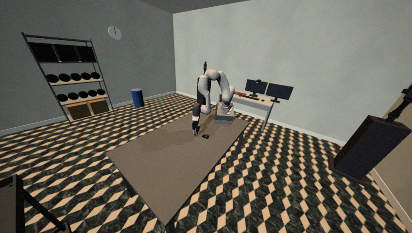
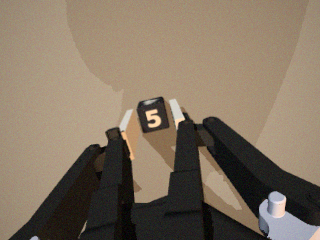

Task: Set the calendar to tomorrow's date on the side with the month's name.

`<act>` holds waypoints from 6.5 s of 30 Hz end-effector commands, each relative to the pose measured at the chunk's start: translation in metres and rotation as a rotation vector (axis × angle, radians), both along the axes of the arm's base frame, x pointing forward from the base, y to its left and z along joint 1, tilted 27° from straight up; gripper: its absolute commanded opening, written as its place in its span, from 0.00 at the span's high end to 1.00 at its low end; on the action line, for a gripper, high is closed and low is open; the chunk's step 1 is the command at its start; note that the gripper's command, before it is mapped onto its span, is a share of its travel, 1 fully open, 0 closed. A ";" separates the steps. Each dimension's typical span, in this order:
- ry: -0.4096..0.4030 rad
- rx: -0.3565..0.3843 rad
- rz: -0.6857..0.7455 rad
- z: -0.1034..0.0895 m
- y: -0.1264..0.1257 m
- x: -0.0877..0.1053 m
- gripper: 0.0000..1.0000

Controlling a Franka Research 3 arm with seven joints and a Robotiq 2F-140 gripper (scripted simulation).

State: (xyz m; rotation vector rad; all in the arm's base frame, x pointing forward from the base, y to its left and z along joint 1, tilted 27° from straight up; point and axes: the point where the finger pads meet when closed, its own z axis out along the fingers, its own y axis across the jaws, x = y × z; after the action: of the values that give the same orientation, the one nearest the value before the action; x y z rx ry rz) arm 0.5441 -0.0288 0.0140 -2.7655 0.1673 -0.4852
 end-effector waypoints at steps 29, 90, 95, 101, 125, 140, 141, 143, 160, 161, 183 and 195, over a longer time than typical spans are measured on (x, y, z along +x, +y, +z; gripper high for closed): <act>-0.001 0.002 -0.008 0.001 -0.001 0.002 0.84; 0.068 0.090 -0.211 0.094 -0.029 -0.035 0.84; 0.102 0.133 -0.311 0.095 -0.028 -0.036 0.84; 0.143 0.183 -0.429 0.097 -0.027 -0.037 0.84; 0.289 0.356 -0.845 0.100 -0.024 -0.041 0.84; 0.402 0.484 -1.163 0.099 -0.023 -0.045 0.84; 0.402 0.484 -1.163 0.099 -0.023 -0.045 0.84; 0.420 0.504 -1.214 0.099 -0.023 -0.046 0.84; 0.529 0.627 -1.530 0.095 -0.022 -0.052 0.84; 0.536 0.635 -1.550 0.095 -0.022 -0.052 0.84; 0.668 0.784 -1.946 0.088 -0.022 -0.061 0.84; 0.731 0.858 -2.146 0.083 -0.022 -0.066 0.84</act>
State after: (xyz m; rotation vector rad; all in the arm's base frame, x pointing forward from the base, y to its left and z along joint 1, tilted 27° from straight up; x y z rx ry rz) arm 0.4813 -0.0518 0.0990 -0.9740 2.4685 0.2272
